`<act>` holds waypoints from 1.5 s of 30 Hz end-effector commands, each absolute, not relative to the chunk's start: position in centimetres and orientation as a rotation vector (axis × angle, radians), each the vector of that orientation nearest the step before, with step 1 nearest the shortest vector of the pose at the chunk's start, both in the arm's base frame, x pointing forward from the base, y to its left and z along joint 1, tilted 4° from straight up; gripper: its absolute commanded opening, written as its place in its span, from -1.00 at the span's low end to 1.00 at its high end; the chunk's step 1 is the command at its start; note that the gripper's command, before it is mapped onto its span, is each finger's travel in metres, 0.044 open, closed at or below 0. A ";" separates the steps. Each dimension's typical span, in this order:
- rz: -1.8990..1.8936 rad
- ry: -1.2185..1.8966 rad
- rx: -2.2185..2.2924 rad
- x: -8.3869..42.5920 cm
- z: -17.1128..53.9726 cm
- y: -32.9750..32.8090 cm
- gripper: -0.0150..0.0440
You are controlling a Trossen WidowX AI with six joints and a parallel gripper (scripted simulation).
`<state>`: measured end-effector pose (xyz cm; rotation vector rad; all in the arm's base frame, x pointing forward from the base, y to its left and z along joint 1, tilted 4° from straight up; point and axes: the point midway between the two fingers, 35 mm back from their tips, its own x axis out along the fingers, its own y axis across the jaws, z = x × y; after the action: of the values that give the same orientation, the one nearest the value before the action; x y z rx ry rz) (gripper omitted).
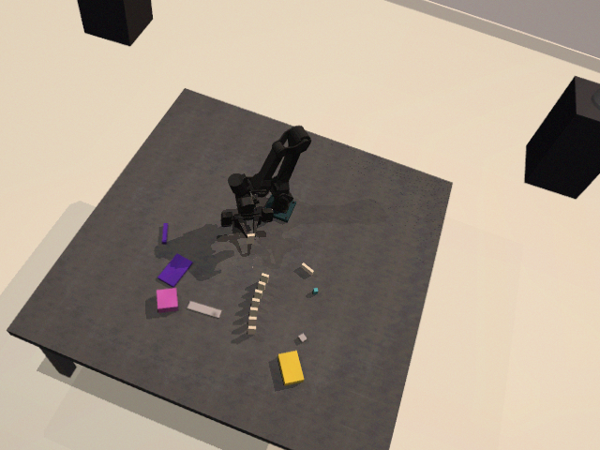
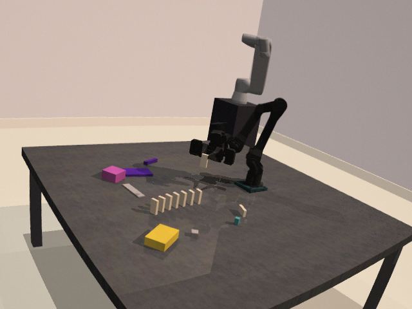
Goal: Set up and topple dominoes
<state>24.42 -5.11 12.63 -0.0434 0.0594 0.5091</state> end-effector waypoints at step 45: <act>0.532 0.085 -0.050 24.1 4.4 -5.1 -0.13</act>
<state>24.35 -5.40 5.07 -0.0507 0.0839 0.5269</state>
